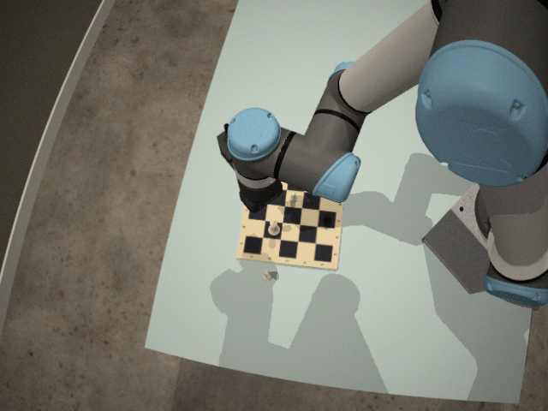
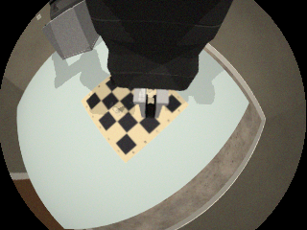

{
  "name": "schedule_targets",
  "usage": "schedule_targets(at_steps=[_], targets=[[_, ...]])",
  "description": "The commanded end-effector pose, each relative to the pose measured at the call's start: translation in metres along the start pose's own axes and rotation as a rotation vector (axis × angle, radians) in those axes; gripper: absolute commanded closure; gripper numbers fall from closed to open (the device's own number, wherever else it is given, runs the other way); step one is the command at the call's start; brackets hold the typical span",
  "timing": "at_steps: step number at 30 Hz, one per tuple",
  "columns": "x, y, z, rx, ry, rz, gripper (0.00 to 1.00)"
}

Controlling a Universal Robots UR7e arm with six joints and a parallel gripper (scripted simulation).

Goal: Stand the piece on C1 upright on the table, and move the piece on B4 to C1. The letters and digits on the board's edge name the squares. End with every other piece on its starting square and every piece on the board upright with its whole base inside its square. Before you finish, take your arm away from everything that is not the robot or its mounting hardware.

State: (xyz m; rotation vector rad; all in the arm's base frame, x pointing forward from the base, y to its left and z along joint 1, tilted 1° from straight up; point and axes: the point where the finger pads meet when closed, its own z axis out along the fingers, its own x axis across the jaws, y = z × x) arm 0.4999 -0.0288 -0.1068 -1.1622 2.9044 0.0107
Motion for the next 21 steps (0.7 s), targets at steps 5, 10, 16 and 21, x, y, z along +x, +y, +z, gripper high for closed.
schedule_targets(at_steps=[5,10,16,21], targets=[[0.000,0.000,0.026,0.001,0.000,0.000,1.00],[0.000,0.000,0.045,0.001,0.000,0.000,1.00],[0.000,0.000,0.069,0.001,0.000,0.000,1.00],[0.000,0.000,0.086,0.001,0.000,0.000,1.00]])
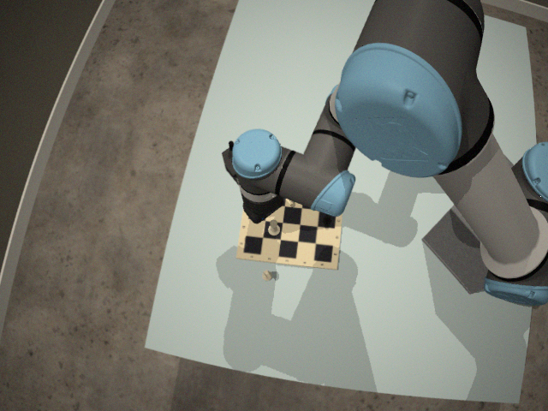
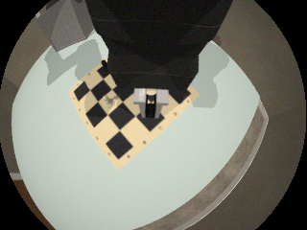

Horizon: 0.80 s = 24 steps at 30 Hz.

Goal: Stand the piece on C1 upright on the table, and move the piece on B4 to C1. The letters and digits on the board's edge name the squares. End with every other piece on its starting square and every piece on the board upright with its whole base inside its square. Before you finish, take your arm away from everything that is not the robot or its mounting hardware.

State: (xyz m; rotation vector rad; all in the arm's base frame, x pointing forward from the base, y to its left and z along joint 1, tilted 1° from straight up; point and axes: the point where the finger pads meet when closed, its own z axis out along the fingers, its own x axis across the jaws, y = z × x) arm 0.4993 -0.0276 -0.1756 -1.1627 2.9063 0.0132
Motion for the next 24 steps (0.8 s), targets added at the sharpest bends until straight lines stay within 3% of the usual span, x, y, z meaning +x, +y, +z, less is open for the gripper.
schedule_targets(at_steps=[1,24], targets=[[-0.0011,-0.0015,0.0190,0.003,-0.002,0.000,1.00],[-0.0011,-0.0016,0.0241,0.003,-0.002,0.000,1.00]])
